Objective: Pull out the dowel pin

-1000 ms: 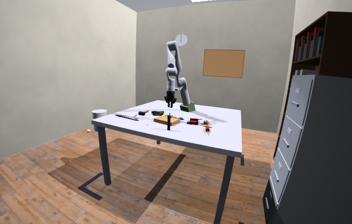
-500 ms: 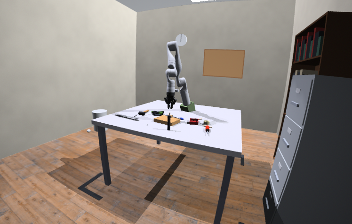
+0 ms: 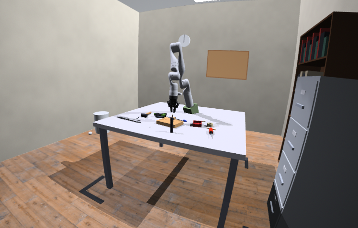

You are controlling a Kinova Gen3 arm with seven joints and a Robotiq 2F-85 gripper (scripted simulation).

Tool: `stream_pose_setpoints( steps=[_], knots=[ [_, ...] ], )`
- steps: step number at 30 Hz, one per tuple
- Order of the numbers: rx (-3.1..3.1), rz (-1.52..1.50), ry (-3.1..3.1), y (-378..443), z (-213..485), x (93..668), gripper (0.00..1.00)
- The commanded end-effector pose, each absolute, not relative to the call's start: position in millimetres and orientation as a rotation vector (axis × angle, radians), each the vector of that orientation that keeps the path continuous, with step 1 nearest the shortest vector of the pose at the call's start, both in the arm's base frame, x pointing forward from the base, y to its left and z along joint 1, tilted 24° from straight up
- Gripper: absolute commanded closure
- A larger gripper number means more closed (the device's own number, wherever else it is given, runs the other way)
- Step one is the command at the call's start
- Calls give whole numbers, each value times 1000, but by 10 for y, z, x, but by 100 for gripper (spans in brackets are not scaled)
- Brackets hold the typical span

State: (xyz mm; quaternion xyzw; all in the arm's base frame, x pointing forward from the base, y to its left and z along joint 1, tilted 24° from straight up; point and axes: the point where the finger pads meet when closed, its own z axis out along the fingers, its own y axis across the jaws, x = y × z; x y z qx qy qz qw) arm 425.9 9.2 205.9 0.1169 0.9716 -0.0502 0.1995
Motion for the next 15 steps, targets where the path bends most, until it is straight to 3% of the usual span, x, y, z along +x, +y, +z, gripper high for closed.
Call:
stream_pose_setpoints(
  steps=[1,15],
  knots=[
    [327,-139,2716,92,2052,4266,66],
    [327,-139,2716,81,1987,4294,66]
  ],
)
